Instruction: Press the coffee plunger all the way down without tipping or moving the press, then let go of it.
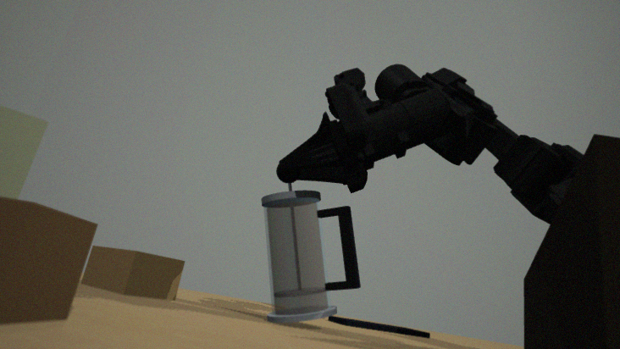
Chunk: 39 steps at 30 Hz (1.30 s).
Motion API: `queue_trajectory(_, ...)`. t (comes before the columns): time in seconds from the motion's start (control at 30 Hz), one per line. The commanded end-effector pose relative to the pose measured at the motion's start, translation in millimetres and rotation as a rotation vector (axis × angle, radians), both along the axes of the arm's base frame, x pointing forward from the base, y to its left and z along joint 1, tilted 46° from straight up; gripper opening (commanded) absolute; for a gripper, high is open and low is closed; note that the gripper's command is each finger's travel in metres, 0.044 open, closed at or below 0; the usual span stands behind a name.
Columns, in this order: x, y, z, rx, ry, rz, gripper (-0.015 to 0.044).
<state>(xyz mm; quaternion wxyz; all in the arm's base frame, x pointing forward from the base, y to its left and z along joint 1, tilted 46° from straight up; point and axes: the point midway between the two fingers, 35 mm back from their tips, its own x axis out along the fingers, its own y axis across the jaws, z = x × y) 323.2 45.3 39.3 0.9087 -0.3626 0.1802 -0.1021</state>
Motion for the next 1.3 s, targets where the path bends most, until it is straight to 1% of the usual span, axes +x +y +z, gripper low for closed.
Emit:
queue_trajectory(0.0,-0.1,-2.4,-2.5,-0.014,0.013,-0.011,0.0118)
queue_trajectory(0.7,1.1,-0.1,-0.5,-0.002,0.002,-0.002,0.0118)
queue_trajectory(1.1,1.1,-0.1,-0.5,-0.002,0.002,-0.002,0.0433)
queue_trajectory(1.27,1.1,2.7,1.6,-0.005,0.001,0.005,0.0440)
